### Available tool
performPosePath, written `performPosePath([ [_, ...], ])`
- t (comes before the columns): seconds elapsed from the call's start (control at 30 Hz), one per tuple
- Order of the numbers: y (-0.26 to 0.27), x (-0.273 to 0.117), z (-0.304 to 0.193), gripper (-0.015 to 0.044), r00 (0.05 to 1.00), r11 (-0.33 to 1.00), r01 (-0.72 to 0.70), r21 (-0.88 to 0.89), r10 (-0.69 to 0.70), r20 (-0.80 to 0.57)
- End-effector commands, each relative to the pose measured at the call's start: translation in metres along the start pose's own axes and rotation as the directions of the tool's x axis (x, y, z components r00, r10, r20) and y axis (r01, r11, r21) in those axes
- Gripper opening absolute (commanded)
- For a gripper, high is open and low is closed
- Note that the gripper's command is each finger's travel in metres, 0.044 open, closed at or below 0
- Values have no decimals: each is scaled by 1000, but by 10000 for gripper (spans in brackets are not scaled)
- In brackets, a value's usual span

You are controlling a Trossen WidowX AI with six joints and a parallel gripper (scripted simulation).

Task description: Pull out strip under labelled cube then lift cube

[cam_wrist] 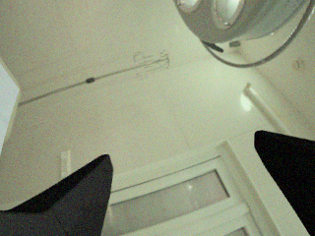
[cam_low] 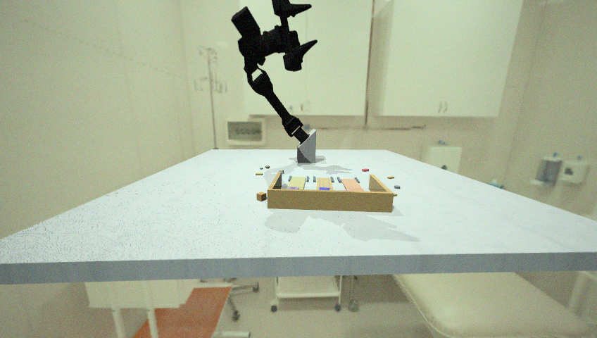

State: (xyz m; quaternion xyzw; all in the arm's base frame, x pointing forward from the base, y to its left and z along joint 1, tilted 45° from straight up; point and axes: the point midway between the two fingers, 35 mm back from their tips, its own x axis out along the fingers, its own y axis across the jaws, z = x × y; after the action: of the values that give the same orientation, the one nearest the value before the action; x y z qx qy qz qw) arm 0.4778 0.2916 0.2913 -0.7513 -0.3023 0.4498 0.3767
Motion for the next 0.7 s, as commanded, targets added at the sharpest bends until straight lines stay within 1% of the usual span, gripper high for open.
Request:
performPosePath([
  [0.0,1,1,1,400,1000,1000,-5,10,5,-4],
  [0.07,12,8,5,400,998,995,-42,91,45,-33],
  [0.17,36,20,18,400,986,957,-103,271,134,-100],
  [0.33,78,30,43,400,937,832,-119,542,274,-214],
  [0.5,121,27,73,400,856,668,-21,743,397,-332],
  [0.67,159,13,102,400,757,523,150,839,485,-438],
])
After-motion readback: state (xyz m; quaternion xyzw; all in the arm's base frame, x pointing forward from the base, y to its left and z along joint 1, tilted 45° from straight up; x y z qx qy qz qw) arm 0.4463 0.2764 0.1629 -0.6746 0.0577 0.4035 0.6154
